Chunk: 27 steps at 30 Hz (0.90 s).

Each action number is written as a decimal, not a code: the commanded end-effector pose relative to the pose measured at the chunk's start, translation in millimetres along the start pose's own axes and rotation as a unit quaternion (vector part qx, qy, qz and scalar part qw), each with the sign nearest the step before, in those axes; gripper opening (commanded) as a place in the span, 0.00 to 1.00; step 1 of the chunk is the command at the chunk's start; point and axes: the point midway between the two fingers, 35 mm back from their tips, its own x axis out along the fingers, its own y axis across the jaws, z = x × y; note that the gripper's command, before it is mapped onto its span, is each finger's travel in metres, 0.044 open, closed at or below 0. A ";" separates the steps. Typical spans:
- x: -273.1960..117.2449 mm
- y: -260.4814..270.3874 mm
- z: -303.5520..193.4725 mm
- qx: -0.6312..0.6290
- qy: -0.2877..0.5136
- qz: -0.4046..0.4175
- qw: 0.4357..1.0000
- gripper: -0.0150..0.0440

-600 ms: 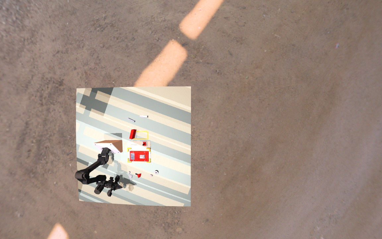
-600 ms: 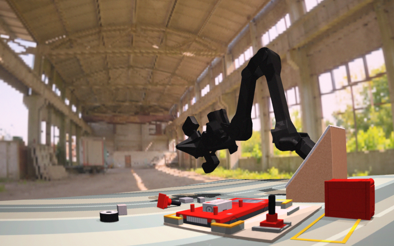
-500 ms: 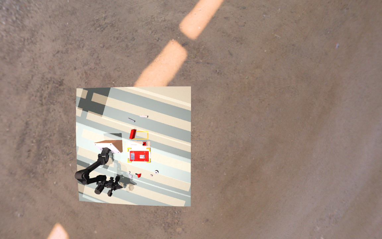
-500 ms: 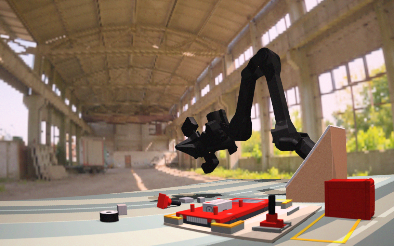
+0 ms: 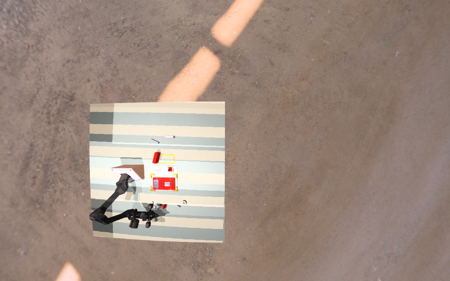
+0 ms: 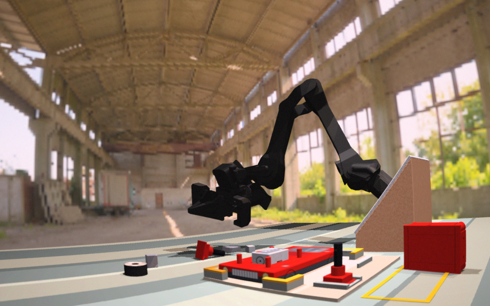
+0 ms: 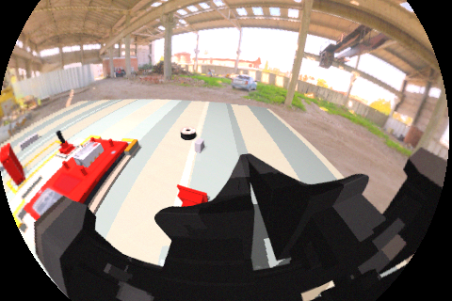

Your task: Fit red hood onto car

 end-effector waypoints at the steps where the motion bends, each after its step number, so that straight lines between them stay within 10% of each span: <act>1: 37.0 28.0 -1.4 0.084 0.017 0.053 0.995 0.25; 27: 113.1 306.7 75.8 0.188 0.229 0.444 0.846 0.25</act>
